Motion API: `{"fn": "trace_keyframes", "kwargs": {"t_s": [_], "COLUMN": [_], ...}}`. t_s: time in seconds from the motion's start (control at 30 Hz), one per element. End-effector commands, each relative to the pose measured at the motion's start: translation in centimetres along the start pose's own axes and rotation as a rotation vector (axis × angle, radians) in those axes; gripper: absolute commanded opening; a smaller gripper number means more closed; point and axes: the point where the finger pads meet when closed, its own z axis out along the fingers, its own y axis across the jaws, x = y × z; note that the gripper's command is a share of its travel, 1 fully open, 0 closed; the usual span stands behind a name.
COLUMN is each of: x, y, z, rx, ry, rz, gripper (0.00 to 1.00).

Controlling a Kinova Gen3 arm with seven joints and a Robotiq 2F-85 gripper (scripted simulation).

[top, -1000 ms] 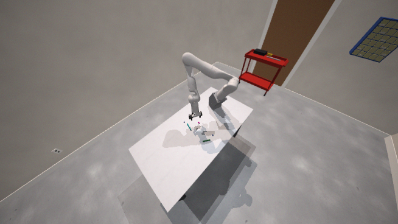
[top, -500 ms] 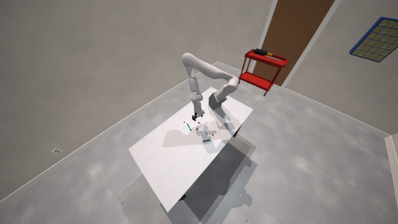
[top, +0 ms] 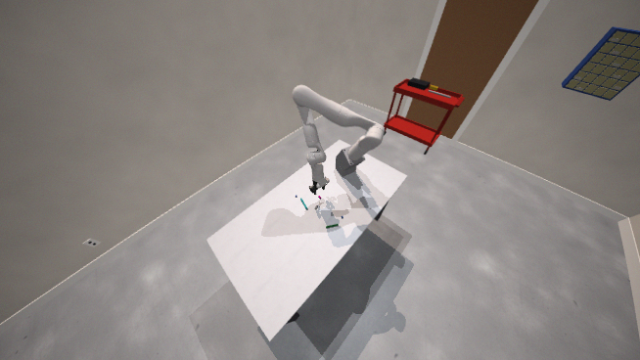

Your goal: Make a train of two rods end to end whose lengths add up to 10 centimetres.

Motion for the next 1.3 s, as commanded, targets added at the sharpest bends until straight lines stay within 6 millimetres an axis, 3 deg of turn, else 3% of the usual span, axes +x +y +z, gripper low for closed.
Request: {"fn": "trace_keyframes", "kwargs": {"t_s": [0.0, 1.27], "x": [-0.02, -0.02], "y": [0.04, 0.03], "z": [-0.04, 0.76], "rx": [-0.001, -0.001], "ry": [-0.001, -0.001], "rz": [0.000, 0.000], "gripper": [0.24, 0.24]}}
